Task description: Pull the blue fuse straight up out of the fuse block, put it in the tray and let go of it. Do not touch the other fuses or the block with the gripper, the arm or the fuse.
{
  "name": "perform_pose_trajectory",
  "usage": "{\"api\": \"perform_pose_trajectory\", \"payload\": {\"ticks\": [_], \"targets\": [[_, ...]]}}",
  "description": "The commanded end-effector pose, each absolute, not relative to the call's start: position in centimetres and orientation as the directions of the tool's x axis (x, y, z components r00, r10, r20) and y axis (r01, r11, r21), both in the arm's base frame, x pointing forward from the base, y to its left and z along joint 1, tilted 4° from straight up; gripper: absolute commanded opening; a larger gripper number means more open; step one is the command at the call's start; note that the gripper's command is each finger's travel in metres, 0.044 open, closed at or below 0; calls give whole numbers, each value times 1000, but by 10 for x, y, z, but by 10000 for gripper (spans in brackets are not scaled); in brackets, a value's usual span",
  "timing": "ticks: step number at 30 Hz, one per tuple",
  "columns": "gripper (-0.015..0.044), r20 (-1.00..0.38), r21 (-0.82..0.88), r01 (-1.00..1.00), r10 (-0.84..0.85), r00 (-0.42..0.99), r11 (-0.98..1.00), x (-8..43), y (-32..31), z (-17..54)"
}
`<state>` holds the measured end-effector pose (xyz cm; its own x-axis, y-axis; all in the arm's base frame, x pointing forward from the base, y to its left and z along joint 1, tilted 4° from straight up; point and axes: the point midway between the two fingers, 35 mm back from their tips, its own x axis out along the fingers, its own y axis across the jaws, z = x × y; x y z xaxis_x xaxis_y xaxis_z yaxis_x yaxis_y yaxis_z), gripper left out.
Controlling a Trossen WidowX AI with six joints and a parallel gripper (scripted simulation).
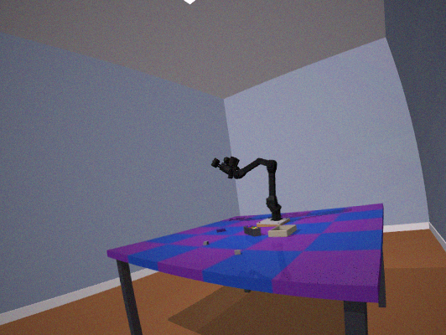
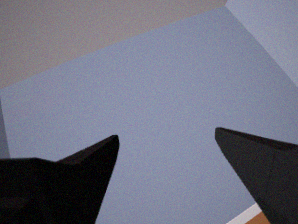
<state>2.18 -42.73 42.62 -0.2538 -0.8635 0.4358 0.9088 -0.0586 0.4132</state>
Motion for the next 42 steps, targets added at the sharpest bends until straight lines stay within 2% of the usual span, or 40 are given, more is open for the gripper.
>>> {"api": "perform_pose_trajectory", "payload": {"ticks": [1, 3, 7, 12, 17, 22, 27, 33, 38, 42], "targets": [[374, 430, 402, 914, -868, -247, -61, 24, -428, 425], [321, 386, 309, 948, -902, -194, -72, 44, -433, 415], [216, 240, -5, 999, -970, -34, -37, 102, -440, 381], [85, 40, -394, 909, -986, 164, 135, 172, -430, 335], [74, -169, -688, 632, -926, 338, 356, 236, -399, 289], [74, -380, -839, 190, -799, 467, 510, 288, -352, 241], [74, -562, -822, -272, -639, 525, 500, 322, -297, 200], [74, -749, -641, -720, -422, 510, 266, 340, -223, 158], [74, -871, -423, -903, -241, 428, -73, 338, -159, 130], [74, -940, -260, -890, -112, 322, -375, 327, -109, 114]]}}
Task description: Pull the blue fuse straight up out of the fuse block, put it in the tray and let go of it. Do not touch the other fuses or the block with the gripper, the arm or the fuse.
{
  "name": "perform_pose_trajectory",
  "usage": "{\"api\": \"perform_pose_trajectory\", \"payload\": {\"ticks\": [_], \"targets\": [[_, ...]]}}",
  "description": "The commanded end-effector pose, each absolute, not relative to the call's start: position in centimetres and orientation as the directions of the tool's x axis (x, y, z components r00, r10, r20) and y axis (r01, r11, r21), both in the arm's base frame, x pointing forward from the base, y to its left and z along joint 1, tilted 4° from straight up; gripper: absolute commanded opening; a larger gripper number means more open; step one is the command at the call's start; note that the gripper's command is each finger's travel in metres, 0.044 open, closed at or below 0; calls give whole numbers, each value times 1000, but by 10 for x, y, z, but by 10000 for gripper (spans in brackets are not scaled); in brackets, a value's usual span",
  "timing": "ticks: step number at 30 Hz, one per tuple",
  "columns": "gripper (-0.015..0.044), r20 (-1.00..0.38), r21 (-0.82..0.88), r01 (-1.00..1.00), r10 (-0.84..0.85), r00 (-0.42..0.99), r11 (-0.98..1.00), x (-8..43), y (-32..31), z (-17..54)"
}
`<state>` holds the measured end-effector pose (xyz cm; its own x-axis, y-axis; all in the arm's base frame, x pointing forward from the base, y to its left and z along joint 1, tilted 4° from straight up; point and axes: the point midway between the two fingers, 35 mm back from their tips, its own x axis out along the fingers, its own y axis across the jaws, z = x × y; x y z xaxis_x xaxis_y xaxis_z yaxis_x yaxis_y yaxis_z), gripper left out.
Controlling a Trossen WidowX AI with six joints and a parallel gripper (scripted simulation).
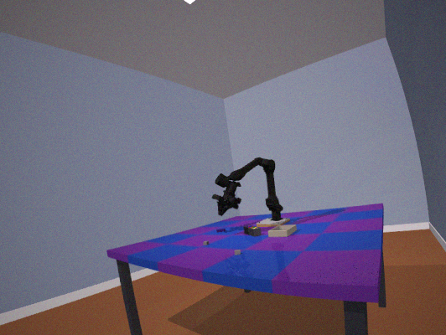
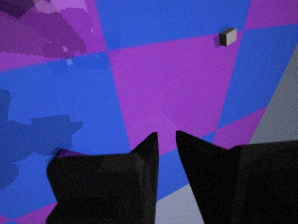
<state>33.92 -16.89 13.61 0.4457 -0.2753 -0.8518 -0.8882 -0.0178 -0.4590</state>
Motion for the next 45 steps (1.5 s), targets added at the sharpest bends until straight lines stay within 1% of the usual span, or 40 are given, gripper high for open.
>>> {"api": "perform_pose_trajectory", "payload": {"ticks": [1, 3, 6, 8, 22, 45], "targets": [[74, -953, -225, -865, -82, 291, -448, 322, -97, 111], [74, -975, -163, -790, -27, 221, -591, 312, -72, 105], [74, -994, -97, -621, 42, 103, -778, 293, -37, 100], [74, -996, -83, -544, 63, 56, -835, 284, -25, 99], [74, -997, -83, -538, 64, 53, -839, 291, -25, 98], [74, -997, -83, -538, 65, 53, -839, 293, -24, 77]]}}
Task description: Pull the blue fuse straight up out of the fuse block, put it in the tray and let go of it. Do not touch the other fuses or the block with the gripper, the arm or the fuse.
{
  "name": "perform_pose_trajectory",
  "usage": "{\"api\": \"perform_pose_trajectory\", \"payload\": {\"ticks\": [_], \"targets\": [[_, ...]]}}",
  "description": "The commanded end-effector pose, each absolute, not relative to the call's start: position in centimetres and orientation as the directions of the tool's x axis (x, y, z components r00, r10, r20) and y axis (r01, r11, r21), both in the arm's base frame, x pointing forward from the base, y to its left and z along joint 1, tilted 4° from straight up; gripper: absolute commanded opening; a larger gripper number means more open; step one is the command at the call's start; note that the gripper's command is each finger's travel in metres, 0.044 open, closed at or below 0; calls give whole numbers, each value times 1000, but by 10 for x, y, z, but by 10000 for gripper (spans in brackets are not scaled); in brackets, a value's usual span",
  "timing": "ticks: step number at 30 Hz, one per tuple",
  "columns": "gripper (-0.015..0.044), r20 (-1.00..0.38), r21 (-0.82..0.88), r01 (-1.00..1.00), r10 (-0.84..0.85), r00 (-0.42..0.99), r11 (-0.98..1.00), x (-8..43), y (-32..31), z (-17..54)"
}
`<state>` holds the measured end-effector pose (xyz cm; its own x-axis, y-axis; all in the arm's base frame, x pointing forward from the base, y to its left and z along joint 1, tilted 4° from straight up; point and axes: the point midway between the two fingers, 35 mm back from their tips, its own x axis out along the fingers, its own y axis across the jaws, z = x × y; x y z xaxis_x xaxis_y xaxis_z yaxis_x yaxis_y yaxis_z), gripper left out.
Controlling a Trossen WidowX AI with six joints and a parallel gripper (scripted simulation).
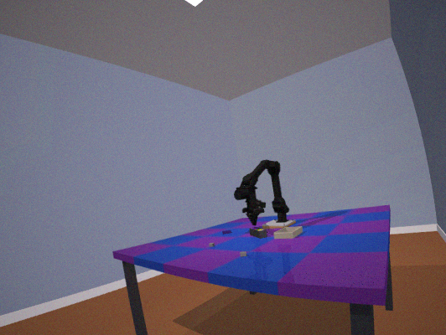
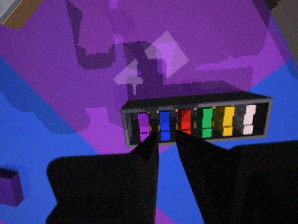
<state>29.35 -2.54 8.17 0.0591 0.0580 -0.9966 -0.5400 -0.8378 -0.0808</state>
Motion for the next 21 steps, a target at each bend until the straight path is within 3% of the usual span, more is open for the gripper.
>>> {"api": "perform_pose_trajectory", "payload": {"ticks": [1, 21], "targets": [[74, -997, -83, -538, 65, 53, -839, 293, -24, 76], [74, -997, -83, -538, 65, 53, -839, 293, -24, 68]]}}
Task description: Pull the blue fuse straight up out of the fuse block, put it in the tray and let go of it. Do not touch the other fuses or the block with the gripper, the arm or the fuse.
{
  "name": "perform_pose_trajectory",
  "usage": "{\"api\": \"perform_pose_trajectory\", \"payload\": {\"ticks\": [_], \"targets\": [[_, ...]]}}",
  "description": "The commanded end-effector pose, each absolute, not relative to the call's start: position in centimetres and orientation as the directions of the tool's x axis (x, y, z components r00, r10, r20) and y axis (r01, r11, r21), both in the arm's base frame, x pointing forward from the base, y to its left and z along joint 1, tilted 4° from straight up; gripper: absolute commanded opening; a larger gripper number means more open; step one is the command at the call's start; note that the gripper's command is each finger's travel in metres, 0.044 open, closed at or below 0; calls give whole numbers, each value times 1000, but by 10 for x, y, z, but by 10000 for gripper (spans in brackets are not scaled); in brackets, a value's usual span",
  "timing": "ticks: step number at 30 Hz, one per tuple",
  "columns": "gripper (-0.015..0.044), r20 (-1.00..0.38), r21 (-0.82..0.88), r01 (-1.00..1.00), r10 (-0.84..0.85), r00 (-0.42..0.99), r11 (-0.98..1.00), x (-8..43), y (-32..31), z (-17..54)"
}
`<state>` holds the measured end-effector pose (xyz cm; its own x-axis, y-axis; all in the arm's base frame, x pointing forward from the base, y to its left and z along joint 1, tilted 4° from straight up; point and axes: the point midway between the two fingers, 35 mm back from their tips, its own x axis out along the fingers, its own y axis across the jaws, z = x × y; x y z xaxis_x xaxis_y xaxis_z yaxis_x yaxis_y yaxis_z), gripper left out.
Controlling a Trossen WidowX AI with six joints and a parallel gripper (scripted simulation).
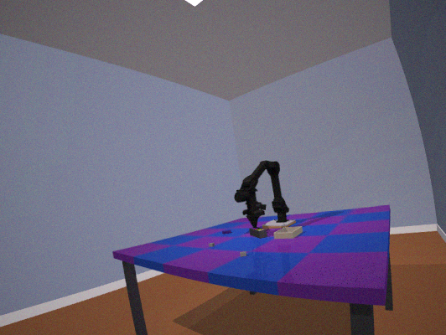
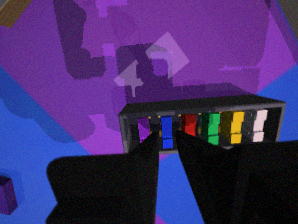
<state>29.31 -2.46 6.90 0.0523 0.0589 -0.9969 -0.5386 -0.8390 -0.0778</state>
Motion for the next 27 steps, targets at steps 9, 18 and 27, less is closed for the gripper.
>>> {"api": "perform_pose_trajectory", "payload": {"ticks": [9, 18, 27], "targets": [[74, -997, -83, -538, 65, 53, -839, 294, -23, 62], [74, -997, -83, -538, 65, 53, -839, 294, -23, 58], [34, -997, -78, -537, 59, 53, -840, 294, -24, 59]]}}
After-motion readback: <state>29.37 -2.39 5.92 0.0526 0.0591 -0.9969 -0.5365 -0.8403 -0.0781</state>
